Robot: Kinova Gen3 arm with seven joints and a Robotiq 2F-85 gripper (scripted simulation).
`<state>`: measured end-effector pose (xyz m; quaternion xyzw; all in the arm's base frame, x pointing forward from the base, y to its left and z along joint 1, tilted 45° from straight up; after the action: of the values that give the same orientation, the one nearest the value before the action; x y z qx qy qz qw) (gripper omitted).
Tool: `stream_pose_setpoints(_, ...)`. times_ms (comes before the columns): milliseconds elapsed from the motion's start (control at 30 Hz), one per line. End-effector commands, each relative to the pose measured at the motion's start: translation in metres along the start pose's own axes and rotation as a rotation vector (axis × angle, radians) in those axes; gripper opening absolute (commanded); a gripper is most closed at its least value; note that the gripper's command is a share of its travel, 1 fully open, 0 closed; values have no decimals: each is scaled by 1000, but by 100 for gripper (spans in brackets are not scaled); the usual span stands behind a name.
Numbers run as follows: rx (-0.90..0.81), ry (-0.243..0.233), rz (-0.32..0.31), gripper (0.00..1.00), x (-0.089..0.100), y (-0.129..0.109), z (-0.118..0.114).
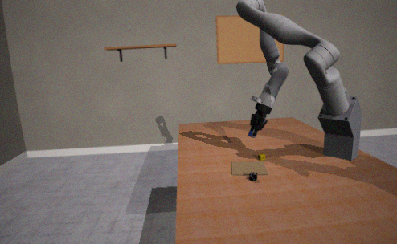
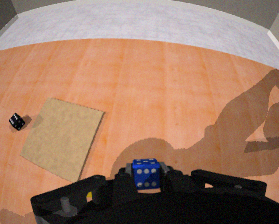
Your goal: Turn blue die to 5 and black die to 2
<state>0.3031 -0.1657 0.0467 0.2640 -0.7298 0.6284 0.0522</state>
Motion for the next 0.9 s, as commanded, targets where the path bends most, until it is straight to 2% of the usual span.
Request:
stream_pose_setpoints(0,-42,28,118,21,0,16,-5)
stream_pose_setpoints(133,-41,56,260,21,-2,25,-7)
stream_pose_setpoints(300,-41,85,407,21,-5,35,-9)
stream_pose_setpoints(367,-41,85,407,21,-5,35,-9)
stream_pose_setpoints(667,-39,121,583,21,-11,45,-11)
stream_pose_setpoints(867,-39,130,634,21,-12,48,-13)
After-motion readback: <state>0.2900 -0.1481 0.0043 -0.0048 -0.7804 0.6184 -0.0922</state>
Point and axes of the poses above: the point where the finger pads meet when closed, its own x axis back along the fingers, its own z axis across the jaws, y = z × x, the point moved 6 cm from there along x, back along the fingers, and after that the axes turned 10 degrees about x, right-handed, at the moved point
